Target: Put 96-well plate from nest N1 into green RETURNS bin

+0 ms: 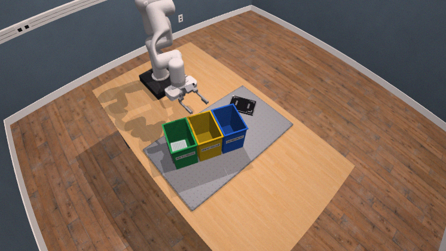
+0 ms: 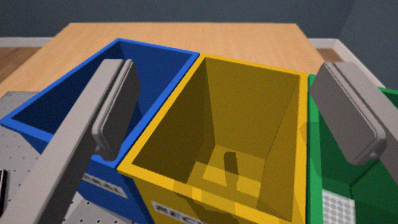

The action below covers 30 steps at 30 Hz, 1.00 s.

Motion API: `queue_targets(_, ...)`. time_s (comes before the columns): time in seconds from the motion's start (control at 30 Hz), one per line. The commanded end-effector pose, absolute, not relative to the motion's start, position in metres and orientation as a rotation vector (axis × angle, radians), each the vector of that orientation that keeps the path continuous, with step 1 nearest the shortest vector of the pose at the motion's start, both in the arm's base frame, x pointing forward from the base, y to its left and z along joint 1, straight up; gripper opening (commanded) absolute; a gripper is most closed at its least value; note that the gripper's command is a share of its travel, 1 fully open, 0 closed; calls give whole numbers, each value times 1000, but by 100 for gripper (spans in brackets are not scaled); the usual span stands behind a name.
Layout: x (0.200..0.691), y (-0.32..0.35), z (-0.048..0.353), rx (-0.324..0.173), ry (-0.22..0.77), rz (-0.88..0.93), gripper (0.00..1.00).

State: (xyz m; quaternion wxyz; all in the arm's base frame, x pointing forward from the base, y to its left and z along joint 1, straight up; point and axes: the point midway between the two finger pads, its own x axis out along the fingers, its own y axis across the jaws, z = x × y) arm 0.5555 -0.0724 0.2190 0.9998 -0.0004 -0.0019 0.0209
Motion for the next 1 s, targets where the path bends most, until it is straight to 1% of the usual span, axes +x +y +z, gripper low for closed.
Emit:
queue_targets(0.0,550,-51,228,-6,-7,41,18)
queue_targets(0.6,530,23,250,-5,-7,41,18)
queue_targets(0.97,530,23,250,-5,-7,41,18)
